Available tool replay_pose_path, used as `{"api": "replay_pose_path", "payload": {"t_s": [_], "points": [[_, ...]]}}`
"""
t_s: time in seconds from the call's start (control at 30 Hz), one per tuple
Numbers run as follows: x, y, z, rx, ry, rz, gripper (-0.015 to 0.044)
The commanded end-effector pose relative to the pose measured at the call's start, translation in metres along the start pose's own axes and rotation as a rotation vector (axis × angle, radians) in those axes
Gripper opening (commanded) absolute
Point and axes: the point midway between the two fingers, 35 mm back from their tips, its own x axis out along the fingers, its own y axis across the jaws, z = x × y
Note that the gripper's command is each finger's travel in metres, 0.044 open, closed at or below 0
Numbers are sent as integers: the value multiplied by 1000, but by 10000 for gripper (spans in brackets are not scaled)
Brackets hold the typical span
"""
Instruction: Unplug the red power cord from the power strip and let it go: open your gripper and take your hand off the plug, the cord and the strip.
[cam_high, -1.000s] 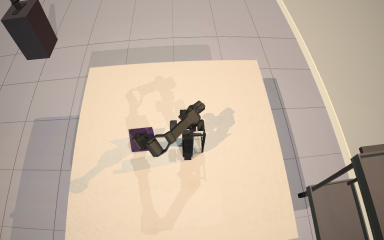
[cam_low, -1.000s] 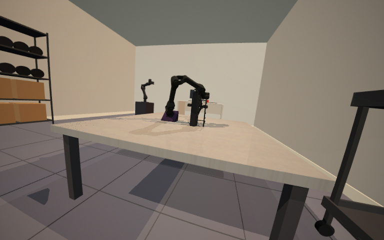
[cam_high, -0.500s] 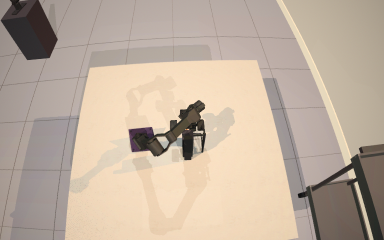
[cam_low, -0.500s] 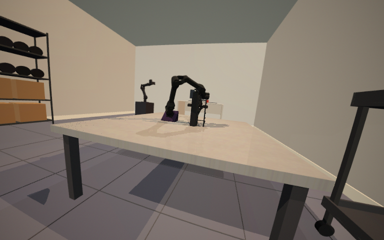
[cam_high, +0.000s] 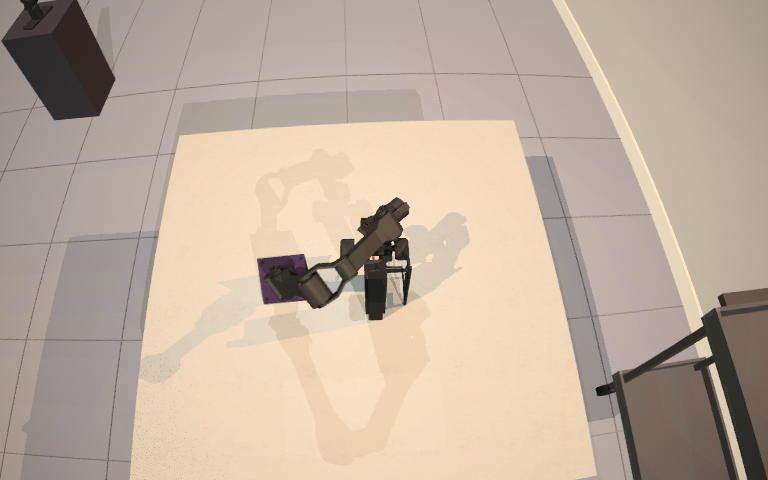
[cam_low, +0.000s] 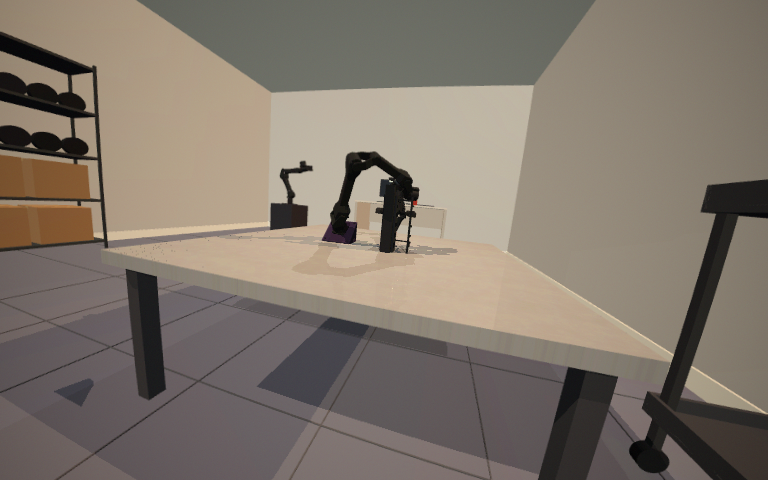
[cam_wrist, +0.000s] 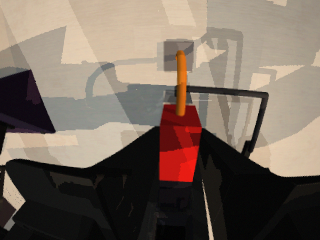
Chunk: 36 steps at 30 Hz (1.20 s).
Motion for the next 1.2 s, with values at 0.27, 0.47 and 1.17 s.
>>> {"api": "replay_pose_path", "payload": {"t_s": [0.27, 0.47, 1.17], "points": [[-14, 1, 48, -9, -77, -10, 0], [-13, 3, 49, -9, -75, -11, 53], [-30, 4, 106, -9, -78, -11, 440]]}}
